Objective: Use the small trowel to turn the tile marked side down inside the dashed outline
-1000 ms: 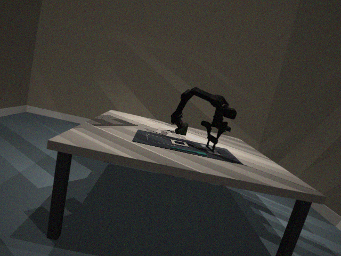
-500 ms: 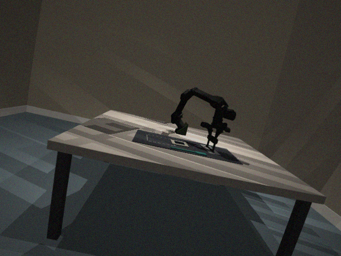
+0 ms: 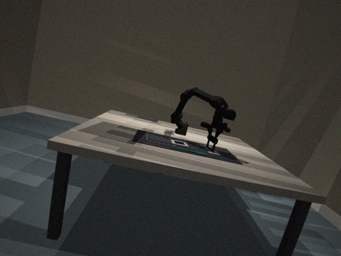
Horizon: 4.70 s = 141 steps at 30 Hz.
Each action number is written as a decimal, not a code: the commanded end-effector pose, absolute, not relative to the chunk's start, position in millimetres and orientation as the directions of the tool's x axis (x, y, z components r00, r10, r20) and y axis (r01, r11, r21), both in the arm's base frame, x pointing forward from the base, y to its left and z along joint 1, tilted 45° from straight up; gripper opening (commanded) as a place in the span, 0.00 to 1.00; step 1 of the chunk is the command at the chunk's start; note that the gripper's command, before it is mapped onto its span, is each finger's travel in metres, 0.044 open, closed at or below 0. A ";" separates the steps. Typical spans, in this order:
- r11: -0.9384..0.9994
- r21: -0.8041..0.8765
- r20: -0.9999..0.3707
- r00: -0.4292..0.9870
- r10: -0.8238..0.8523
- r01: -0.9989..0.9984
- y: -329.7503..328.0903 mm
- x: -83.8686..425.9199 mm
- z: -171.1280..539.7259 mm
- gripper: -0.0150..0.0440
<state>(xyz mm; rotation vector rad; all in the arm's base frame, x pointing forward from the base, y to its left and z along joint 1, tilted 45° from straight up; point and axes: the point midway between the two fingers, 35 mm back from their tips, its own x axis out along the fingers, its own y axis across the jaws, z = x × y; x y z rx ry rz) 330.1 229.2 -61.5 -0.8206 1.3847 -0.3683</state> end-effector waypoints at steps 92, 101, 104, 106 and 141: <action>0.144 -0.379 -0.716 0.191 -0.672 -0.914 259.7 322.1 -29.2 0.71; 0.360 -0.540 -0.716 0.191 -0.672 -0.761 259.7 322.2 -29.3 0.71; 0.425 -0.583 -0.716 0.191 -0.672 -0.692 259.7 322.2 -29.3 0.71; 0.466 -0.608 -0.716 0.191 -0.672 -0.642 259.7 322.2 -29.3 0.71; 0.703 -0.535 -0.716 0.191 -0.672 0.468 259.7 322.3 -29.6 0.71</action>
